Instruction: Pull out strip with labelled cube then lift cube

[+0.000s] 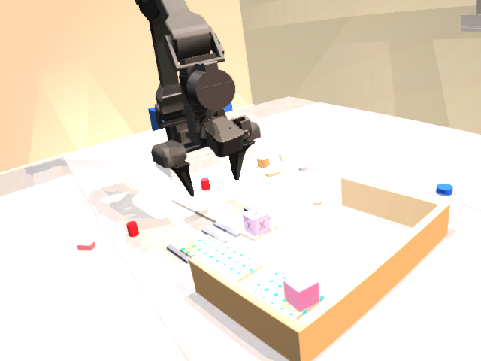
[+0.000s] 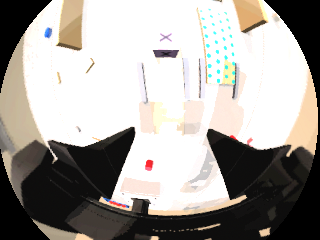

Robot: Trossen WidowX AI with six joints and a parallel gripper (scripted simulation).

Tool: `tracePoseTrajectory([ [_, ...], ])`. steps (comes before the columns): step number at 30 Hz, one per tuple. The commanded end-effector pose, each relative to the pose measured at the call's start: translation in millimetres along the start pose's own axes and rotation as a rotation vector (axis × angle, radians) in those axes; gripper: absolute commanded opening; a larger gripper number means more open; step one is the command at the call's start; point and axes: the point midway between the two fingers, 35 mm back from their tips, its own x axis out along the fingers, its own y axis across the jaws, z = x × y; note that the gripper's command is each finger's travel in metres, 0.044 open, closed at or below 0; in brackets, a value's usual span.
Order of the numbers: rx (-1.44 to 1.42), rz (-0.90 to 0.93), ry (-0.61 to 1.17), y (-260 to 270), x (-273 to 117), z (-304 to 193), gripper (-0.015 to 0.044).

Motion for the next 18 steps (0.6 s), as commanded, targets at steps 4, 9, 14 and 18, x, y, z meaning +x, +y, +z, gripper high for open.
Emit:
tracePoseTrajectory([
  [4,0.006,0.0,-0.002,3,-4,27,0.044],
  [9,0.006,0.0,-0.004,5,-6,48,0.044],
  [14,0.006,0.0,-0.006,7,-9,68,0.044],
  [18,0.006,0.0,-0.007,8,-12,85,0.044],
])
